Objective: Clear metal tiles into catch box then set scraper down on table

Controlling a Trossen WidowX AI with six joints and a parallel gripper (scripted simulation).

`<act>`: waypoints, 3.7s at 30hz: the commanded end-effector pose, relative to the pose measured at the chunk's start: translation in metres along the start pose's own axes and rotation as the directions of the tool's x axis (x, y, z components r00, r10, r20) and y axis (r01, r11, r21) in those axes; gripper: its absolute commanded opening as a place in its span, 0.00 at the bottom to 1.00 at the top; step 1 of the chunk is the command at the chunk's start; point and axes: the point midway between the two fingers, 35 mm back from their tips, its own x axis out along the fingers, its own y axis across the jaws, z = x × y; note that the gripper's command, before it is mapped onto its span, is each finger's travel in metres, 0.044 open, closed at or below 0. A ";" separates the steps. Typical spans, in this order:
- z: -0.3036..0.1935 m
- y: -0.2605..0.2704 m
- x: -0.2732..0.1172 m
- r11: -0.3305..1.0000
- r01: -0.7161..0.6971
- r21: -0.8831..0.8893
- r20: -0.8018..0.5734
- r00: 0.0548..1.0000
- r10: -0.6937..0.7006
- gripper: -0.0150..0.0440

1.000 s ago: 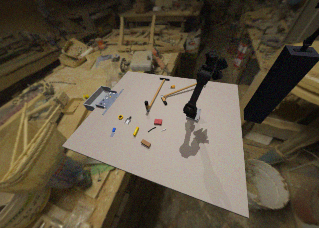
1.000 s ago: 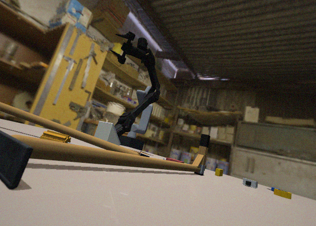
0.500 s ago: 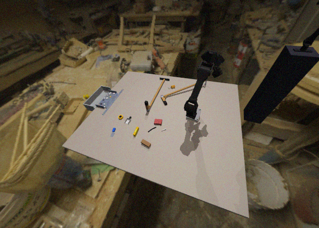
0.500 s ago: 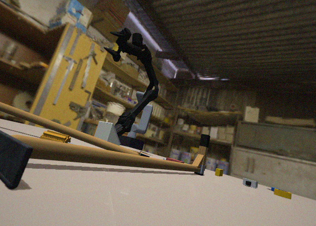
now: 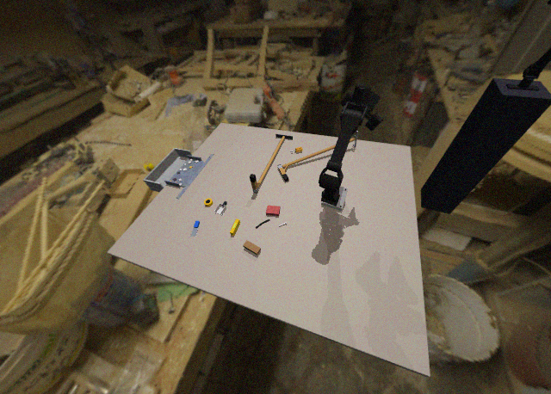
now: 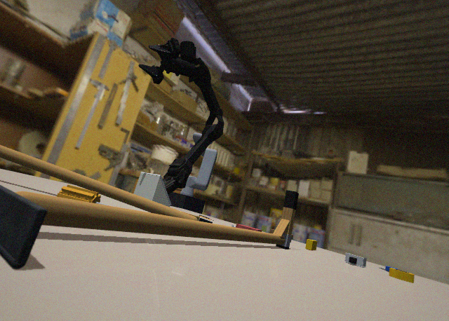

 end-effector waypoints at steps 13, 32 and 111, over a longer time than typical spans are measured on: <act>-0.040 0.017 0.049 0.951 -0.043 -0.306 -0.145 0.989 -0.001 1.00; -0.067 0.026 0.076 0.865 -0.111 -0.489 -0.234 0.972 -0.008 1.00; 0.065 -0.068 -0.153 0.677 -0.237 0.697 0.368 0.929 -0.053 1.00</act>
